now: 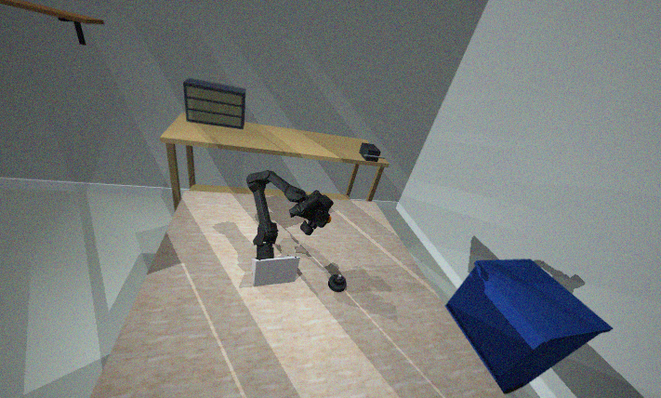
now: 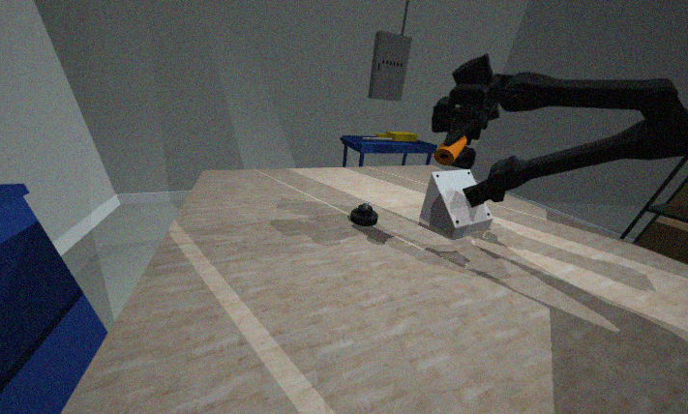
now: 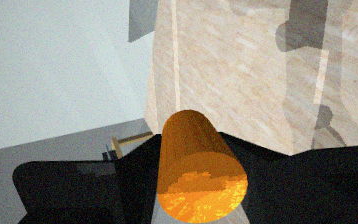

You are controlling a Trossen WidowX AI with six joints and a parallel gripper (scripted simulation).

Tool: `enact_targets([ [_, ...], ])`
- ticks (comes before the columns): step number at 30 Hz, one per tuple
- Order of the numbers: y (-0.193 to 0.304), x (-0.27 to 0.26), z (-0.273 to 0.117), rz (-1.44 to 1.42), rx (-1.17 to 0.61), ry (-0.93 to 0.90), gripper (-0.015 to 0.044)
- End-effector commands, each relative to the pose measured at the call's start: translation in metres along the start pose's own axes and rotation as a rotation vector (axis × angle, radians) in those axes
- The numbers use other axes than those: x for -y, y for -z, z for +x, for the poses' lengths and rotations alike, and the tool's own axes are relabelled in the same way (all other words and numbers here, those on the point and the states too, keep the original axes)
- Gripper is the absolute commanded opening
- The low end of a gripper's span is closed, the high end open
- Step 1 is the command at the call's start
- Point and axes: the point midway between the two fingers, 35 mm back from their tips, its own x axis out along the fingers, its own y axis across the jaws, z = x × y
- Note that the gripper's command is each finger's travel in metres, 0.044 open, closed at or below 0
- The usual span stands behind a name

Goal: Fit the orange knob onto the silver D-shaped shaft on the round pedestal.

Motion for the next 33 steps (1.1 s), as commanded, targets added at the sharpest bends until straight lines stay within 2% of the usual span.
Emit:
enact_targets([
  [1,0.002,0.002,0.002,-0.004,-0.003,0.002,0.0],
  [11,0.001,0.01,0.012,-0.006,0.005,0.126,0.0],
  [33,0.004,0.044,0.051,-0.012,-0.003,0.729,0.0],
])
